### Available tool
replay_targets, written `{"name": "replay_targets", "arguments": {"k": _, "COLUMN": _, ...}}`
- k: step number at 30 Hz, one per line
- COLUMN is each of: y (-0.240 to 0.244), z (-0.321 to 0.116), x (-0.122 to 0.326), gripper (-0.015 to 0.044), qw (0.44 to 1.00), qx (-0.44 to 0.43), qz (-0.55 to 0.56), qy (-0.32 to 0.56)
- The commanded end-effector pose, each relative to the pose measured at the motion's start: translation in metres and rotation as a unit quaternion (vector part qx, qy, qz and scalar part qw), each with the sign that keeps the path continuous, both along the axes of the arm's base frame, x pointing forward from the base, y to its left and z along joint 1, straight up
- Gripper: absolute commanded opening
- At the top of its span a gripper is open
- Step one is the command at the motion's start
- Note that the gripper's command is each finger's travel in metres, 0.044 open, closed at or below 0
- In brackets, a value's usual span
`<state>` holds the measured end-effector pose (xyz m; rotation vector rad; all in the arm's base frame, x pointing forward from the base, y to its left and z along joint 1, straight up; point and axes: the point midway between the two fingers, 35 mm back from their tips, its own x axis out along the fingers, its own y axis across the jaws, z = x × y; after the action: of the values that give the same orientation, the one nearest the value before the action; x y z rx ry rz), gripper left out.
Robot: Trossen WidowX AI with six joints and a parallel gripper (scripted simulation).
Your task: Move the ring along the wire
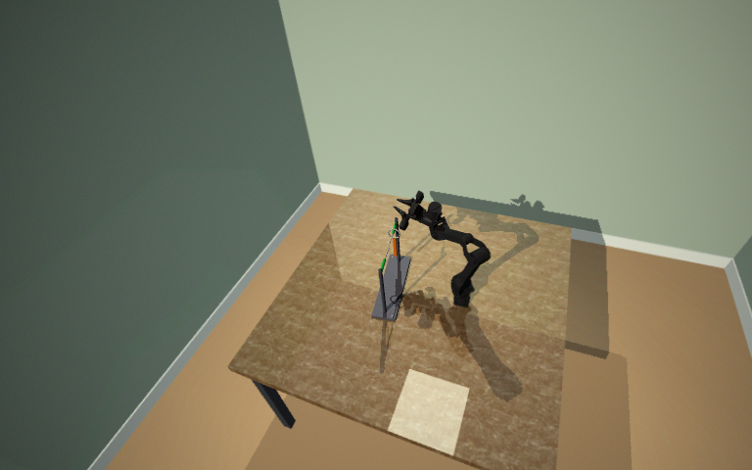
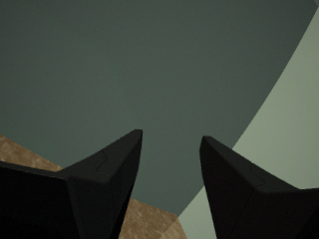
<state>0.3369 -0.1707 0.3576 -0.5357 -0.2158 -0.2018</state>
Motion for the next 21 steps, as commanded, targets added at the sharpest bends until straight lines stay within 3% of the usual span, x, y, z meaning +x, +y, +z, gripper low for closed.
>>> {"name": "replay_targets", "arguments": {"k": 1, "y": -0.011, "z": -0.051, "x": -0.013, "gripper": 0.016, "qw": 0.999, "qx": 0.023, "qz": 0.003, "qy": 0.049}}
{"name": "replay_targets", "arguments": {"k": 11, "y": 0.004, "z": -0.171, "x": -0.051, "gripper": 0.016, "qw": 0.981, "qx": 0.119, "qz": 0.065, "qy": 0.14}}
{"name": "replay_targets", "arguments": {"k": 21, "y": 0.055, "z": -0.256, "x": -0.102, "gripper": 0.016, "qw": 0.944, "qx": 0.239, "qz": 0.129, "qy": 0.189}}
